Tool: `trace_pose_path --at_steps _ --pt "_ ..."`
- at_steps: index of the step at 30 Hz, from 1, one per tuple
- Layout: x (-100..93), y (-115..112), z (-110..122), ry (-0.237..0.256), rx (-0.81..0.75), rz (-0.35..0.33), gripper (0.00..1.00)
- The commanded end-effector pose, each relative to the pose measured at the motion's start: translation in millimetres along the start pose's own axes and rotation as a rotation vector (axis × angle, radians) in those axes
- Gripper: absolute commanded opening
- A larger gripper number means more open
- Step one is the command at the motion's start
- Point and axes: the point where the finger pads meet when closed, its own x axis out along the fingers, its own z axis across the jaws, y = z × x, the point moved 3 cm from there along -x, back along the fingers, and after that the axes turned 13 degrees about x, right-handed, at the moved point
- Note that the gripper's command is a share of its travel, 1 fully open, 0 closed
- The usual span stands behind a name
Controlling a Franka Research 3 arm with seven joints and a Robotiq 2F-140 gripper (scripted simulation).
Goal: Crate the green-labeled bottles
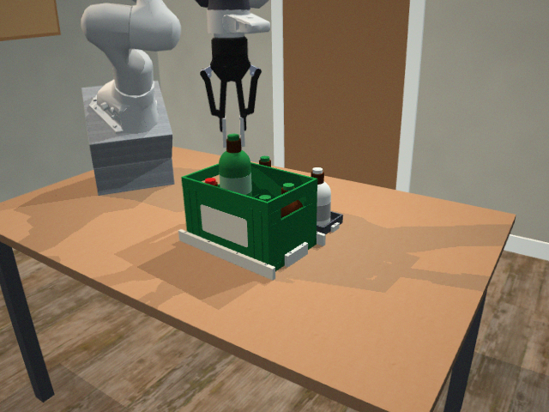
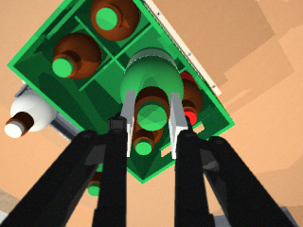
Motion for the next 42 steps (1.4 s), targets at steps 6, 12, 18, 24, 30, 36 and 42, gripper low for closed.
trace_pose_path --at_steps 6,12,18,24,30,36,42 --pt "5.9 3.5 -3.0 0.009 -0.002 0.013 0.0" --pt "12.7 3.6 -3.2 0.009 -0.002 0.013 0.0" --pt "18.0 3.7 -3.4 0.009 -0.002 0.013 0.0" --pt "20.3 3.8 -3.4 0.009 -0.002 0.013 0.0" --pt "22.2 3.8 -3.5 0.009 -0.002 0.013 0.0" --pt "22.5 3.8 -3.5 0.009 -0.002 0.013 0.0" --pt "22.5 3.8 -3.5 0.009 -0.002 0.013 0.0"
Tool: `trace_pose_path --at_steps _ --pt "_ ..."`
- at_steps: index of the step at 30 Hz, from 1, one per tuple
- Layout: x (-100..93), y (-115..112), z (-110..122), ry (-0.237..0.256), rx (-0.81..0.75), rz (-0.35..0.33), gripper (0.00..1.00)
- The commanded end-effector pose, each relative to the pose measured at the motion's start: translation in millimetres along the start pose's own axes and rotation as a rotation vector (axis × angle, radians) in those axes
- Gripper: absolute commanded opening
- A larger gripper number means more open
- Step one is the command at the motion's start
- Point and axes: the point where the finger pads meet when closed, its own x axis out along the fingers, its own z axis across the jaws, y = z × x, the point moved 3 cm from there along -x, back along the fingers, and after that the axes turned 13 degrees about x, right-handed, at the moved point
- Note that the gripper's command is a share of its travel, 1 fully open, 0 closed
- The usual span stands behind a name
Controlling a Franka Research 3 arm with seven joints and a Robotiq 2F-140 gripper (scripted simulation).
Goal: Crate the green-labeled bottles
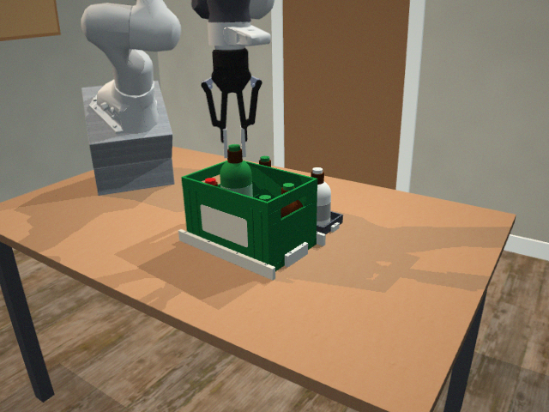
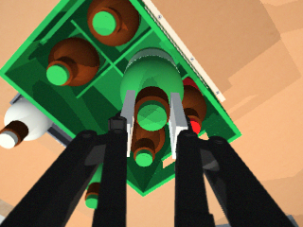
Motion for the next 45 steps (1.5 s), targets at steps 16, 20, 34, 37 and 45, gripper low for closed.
trace_pose_path --at_steps 16,20,34,37,45 --pt "-1.2 1.4 -1.9 0.004 -0.005 0.007 0.0" --pt "-1.2 1.4 -1.9 0.004 -0.005 0.007 0.0" --pt "-1.1 1.4 -1.9 0.004 -0.005 0.007 0.0" --pt "-0.6 1.4 -1.9 0.004 -0.005 0.007 0.0" --pt "3.1 1.5 -1.8 0.004 -0.005 0.007 0.0"
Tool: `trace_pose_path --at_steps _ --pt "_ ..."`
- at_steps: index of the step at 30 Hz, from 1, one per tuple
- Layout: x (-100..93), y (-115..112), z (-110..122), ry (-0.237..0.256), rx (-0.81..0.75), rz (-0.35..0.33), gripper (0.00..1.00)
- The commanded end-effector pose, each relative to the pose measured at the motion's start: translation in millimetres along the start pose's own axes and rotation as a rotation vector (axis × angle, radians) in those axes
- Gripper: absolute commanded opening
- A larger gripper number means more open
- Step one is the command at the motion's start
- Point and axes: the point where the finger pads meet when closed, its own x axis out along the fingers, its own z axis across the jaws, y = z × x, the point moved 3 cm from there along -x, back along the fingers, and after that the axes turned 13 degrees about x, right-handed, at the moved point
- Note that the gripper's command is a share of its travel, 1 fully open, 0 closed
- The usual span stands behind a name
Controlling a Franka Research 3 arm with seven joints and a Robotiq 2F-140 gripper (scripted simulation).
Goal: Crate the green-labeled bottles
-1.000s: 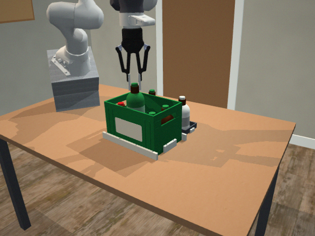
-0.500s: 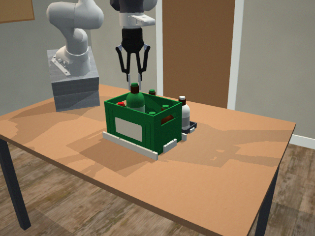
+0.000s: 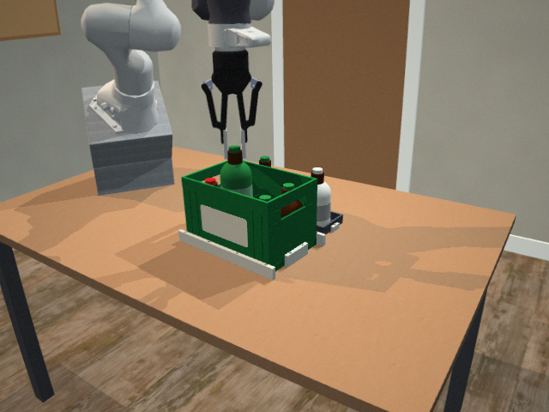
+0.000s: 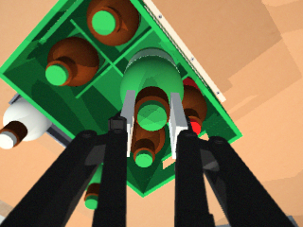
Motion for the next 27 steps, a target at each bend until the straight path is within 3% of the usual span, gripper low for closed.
trace_pose_path --at_steps 1,27 --pt "0.9 2.0 -1.8 0.005 -0.003 0.008 0.0" --pt "25.7 2.3 -1.1 0.005 -0.003 0.008 0.0"
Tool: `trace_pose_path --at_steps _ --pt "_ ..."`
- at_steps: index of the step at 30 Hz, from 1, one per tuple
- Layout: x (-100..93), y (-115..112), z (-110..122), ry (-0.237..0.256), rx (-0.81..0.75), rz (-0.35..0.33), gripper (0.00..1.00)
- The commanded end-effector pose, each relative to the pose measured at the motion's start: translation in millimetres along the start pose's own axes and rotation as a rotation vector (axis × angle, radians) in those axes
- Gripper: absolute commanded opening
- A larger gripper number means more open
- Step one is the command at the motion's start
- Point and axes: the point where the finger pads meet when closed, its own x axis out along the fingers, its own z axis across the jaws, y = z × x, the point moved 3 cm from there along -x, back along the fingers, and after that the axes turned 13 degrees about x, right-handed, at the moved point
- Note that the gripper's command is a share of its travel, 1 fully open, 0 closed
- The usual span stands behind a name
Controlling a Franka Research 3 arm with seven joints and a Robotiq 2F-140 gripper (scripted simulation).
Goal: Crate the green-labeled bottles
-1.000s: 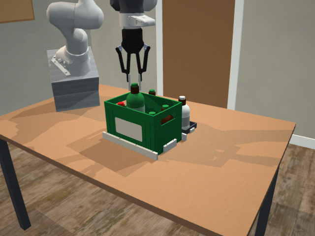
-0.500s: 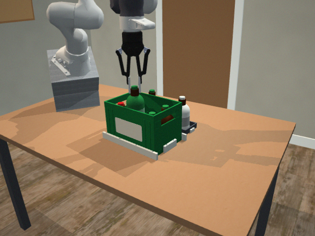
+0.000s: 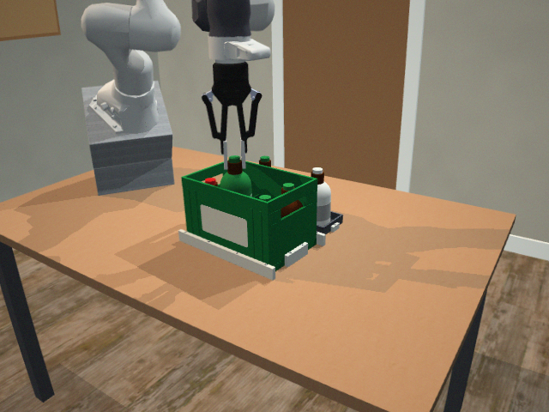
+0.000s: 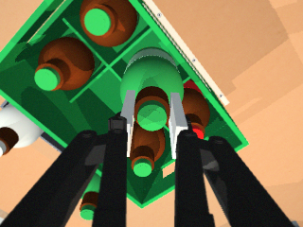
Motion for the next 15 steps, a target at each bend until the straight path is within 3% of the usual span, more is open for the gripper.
trace_pose_path --at_steps 1,15 --pt "2.0 3.7 -2.5 0.008 -0.005 0.014 0.0" --pt "10.7 3.8 -2.3 0.008 -0.005 0.014 0.0"
